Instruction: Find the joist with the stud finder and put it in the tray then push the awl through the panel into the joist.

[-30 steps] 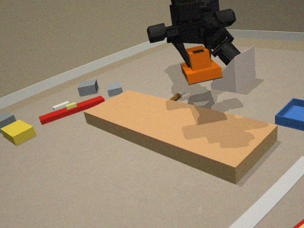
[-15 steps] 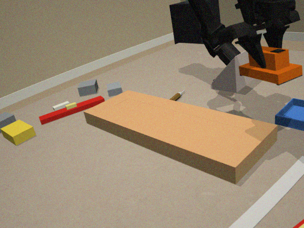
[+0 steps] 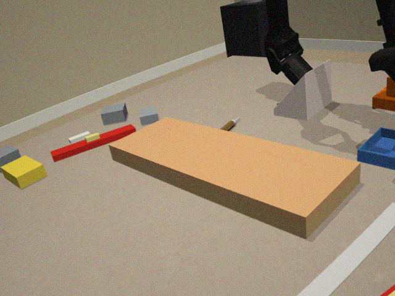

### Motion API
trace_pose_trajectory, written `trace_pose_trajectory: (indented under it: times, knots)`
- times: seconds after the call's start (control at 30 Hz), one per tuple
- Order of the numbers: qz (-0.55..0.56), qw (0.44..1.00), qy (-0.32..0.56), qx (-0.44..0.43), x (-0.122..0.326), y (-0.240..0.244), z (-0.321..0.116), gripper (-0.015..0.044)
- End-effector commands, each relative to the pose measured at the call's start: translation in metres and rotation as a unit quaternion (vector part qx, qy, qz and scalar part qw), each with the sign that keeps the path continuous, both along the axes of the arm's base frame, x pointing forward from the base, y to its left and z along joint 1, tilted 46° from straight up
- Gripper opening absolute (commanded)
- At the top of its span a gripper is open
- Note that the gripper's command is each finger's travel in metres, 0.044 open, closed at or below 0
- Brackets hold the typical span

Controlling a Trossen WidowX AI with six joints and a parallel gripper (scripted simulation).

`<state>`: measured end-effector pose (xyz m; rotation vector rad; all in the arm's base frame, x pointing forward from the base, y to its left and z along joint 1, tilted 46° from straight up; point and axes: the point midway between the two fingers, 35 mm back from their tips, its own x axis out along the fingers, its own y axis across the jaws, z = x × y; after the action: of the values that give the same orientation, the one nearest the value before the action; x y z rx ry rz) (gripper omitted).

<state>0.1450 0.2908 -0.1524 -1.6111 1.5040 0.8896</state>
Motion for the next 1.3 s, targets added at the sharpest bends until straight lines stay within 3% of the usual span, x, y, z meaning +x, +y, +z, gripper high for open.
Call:
trace_pose_trajectory:
  times: [0.0, 1.27]
  knots:
    - [0.006, 1.000, 0.006, 0.005, -0.003, 0.003, -0.003, 0.0000]
    - [0.006, 1.000, 0.005, 0.004, 0.003, -0.048, -0.056, 0.0000]
